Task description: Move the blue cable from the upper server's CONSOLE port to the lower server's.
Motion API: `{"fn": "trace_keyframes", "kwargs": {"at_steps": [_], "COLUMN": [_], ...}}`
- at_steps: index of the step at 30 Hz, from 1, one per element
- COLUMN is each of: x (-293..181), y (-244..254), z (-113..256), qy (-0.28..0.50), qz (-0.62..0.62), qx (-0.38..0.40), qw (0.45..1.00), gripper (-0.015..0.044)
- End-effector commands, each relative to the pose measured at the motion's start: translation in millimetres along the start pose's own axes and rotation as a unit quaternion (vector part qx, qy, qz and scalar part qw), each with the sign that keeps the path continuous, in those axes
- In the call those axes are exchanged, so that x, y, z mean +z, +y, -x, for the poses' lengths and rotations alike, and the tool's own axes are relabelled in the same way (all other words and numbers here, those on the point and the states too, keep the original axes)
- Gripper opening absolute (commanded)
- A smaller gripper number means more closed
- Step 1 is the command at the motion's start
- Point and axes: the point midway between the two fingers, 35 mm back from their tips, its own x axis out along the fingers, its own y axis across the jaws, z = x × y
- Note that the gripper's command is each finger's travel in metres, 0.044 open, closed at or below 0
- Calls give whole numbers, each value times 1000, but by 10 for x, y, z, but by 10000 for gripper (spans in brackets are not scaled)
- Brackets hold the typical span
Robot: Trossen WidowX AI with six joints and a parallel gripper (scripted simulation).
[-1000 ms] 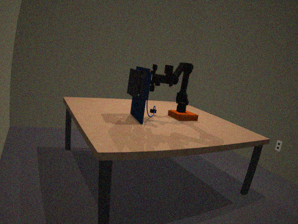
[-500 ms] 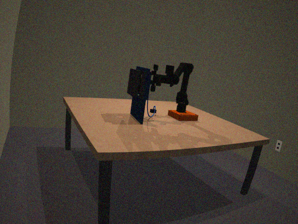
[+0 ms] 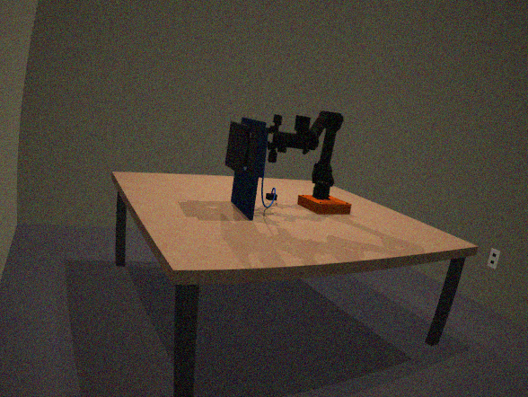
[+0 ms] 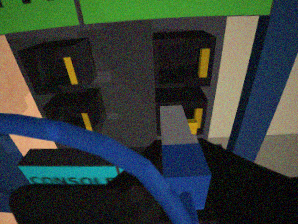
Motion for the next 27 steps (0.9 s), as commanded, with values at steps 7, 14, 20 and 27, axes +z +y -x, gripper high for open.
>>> {"fn": "trace_keyframes", "kwargs": {"at_steps": [7, 14, 20, 27], "x": [-16, -22, -11, 1], "y": [-9, -8, -8, -7], "z": [60, 92, 125, 166], "qy": [-2, -2, -2, -2], "qz": [-1, -1, -1, -1], "qx": [-1, 0, 0, 0], "qw": [1000, 1000, 1000, 1000], "gripper": [0, 0, 0, 0]}}
